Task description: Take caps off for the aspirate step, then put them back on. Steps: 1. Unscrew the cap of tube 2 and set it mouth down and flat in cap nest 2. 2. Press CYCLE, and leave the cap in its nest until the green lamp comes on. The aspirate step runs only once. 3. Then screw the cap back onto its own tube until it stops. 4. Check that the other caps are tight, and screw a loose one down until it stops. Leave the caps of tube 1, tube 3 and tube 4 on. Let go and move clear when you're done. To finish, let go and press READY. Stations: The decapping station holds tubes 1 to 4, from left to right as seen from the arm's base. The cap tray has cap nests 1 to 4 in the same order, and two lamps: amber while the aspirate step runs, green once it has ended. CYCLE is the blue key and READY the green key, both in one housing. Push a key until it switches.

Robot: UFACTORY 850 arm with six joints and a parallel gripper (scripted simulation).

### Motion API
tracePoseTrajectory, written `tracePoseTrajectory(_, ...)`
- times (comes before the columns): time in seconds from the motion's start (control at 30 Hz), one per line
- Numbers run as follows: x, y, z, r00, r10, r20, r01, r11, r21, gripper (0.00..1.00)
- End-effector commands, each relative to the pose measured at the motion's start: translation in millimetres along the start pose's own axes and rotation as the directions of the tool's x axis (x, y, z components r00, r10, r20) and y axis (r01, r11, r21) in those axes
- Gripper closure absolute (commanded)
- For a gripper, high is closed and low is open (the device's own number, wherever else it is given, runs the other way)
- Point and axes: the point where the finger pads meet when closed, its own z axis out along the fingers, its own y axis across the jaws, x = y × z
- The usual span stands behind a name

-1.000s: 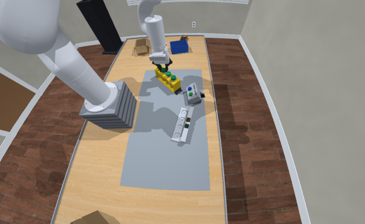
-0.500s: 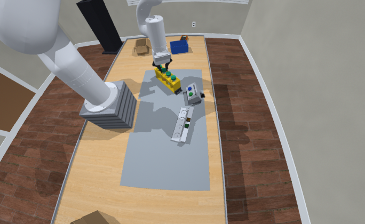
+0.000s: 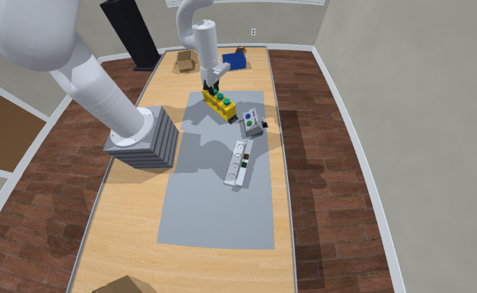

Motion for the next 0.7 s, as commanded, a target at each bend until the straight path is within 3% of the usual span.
tracePoseTrajectory(0.0, -0.1, -0.5, -0.4, 0.989, -0.146, -0.040, 0.146, 0.989, 0.008, 1.00)
tracePoseTrajectory(0.23, -0.1, -0.5, -0.6, 0.879, -0.476, -0.040, 0.476, 0.879, -0.006, 1.00)
tracePoseTrajectory(0.47, -0.1, -0.5, -0.6, 0.868, -0.494, -0.040, 0.494, 0.869, -0.007, 1.00)
tracePoseTrajectory(0.5, -0.1, -0.5, -0.6, 0.868, -0.494, -0.040, 0.494, 0.869, -0.007, 0.54)
tracePoseTrajectory(0.67, -0.1, -0.5, -0.6, 0.868, -0.494, -0.040, 0.494, 0.869, -0.007, 0.54)
